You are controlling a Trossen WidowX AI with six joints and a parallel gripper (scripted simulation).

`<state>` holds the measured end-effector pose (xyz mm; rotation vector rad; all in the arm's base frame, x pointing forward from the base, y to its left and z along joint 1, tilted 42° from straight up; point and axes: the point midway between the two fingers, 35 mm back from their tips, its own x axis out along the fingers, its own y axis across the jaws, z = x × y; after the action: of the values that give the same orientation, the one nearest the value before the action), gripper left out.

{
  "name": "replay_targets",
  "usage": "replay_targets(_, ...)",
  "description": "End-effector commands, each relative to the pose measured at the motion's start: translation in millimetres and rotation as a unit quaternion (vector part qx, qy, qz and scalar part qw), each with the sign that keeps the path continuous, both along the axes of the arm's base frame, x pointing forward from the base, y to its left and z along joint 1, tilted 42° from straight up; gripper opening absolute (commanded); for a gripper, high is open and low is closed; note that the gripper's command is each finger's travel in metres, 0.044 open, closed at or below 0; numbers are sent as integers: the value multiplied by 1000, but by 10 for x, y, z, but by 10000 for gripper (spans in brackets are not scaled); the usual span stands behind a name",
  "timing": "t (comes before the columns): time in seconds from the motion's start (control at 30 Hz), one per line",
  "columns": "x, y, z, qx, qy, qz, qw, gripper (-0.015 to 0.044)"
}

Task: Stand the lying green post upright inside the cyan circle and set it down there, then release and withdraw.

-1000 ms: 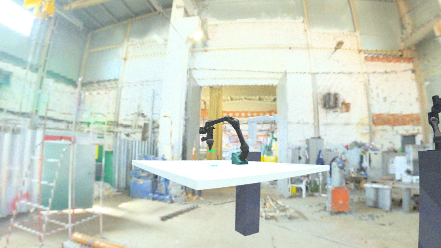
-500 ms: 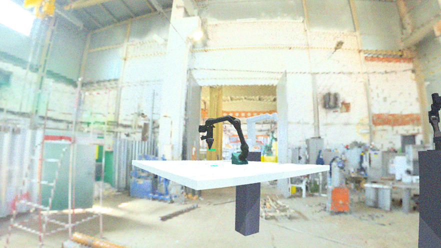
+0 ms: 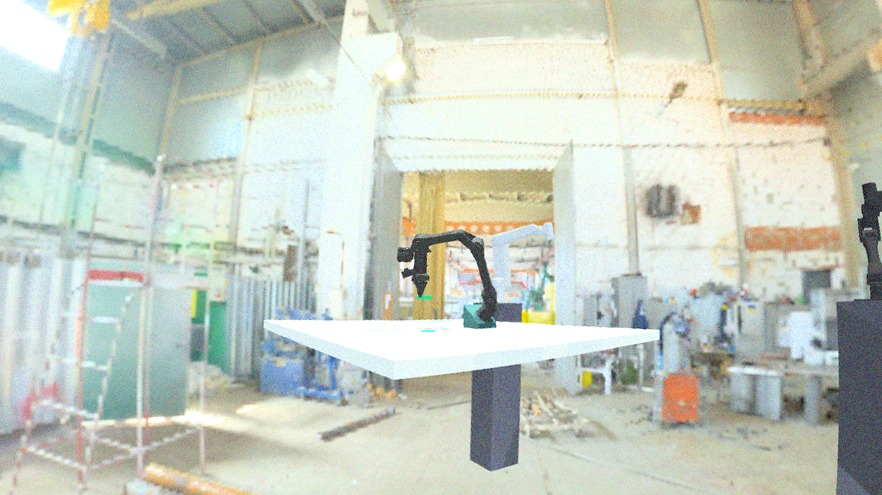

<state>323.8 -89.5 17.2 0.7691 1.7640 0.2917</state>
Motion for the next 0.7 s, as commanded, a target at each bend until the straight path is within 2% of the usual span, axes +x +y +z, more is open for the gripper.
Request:
replay_targets(0.0, 64, 68, 125, -2, -10, 0, 1000, 23)
replay_targets(0.67, 202, 546, 536, 6, -23, 16, 1000, 23)
